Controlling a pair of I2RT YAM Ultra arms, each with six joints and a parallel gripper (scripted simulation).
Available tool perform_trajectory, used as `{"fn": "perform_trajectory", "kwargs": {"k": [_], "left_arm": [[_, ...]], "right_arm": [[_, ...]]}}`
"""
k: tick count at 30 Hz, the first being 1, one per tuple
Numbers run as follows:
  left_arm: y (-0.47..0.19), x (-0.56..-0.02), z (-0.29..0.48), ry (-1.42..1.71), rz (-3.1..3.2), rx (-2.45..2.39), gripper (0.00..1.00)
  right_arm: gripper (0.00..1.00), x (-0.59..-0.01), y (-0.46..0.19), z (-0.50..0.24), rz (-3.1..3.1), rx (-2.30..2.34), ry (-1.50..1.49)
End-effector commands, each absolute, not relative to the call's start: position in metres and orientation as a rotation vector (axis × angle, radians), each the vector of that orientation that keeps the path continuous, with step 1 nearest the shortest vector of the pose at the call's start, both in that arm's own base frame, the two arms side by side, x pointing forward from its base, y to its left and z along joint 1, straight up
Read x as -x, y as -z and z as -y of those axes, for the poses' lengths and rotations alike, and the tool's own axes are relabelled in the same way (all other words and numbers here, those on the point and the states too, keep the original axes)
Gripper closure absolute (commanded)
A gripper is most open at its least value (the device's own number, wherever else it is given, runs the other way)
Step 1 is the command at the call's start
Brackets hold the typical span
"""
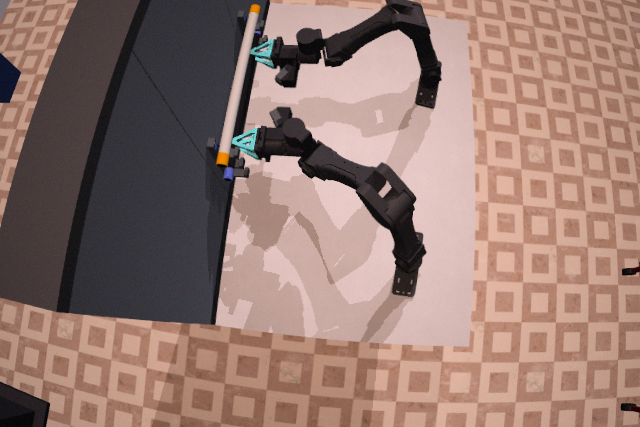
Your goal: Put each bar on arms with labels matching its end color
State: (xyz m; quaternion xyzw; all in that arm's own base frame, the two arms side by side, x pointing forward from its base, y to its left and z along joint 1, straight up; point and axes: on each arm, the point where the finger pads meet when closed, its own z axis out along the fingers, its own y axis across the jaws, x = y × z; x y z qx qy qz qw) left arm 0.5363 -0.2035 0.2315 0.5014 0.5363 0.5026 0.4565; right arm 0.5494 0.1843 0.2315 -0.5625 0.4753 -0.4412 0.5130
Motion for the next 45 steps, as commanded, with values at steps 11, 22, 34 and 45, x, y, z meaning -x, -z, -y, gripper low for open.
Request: {"fn": "perform_trajectory", "kwargs": {"k": [11,22,34,45], "left_arm": [[-0.285,-0.537,0.201,-1.268,-1.269,-1.17,1.0],[-0.292,-0.537,0.201,-1.268,-1.269,-1.17,1.0],[-0.299,-0.537,0.201,-1.268,-1.269,-1.17,1.0],[-0.304,-0.537,0.201,-1.269,-1.269,-1.173,1.0]], "right_arm": [[1.0,-0.55,-0.285,-0.182,-1.09,1.281,1.089],[1.0,-0.55,-0.292,-0.182,-1.09,1.281,1.089],[1.0,-0.55,-0.299,-0.182,-1.09,1.281,1.089],[1.0,-0.55,-0.305,-0.183,-1.09,1.283,1.09]]}}
